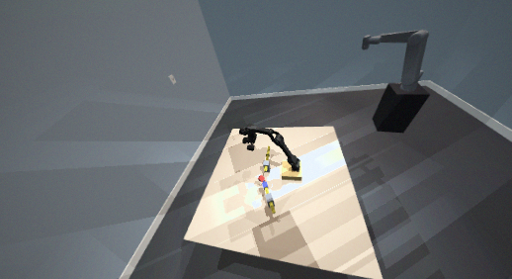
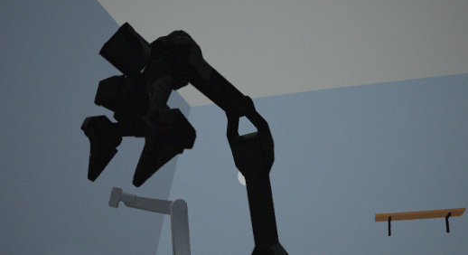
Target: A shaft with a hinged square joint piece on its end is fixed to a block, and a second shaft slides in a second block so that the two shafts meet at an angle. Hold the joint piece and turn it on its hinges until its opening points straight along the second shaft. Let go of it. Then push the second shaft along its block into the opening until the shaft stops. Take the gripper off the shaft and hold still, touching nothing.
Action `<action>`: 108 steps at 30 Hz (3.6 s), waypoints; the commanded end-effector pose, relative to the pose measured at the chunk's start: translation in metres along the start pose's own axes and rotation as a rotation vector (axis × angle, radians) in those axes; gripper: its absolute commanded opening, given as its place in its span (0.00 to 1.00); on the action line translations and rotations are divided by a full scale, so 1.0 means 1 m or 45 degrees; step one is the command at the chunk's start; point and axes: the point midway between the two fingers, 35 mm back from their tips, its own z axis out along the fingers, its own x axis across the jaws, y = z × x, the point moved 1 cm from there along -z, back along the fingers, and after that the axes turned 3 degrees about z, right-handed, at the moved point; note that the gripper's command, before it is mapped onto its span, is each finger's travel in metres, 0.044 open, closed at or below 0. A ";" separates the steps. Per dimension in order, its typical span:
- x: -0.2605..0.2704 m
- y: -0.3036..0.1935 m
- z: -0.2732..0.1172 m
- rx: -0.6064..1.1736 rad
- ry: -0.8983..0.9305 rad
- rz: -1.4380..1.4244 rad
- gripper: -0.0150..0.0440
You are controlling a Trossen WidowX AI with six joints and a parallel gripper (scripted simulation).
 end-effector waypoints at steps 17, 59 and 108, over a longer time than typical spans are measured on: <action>0.220 -0.042 -0.013 0.119 0.087 0.022 1.00; 0.221 -0.041 -0.005 0.054 0.147 -1.481 1.00; 0.222 -0.041 0.005 -0.069 0.186 -3.286 1.00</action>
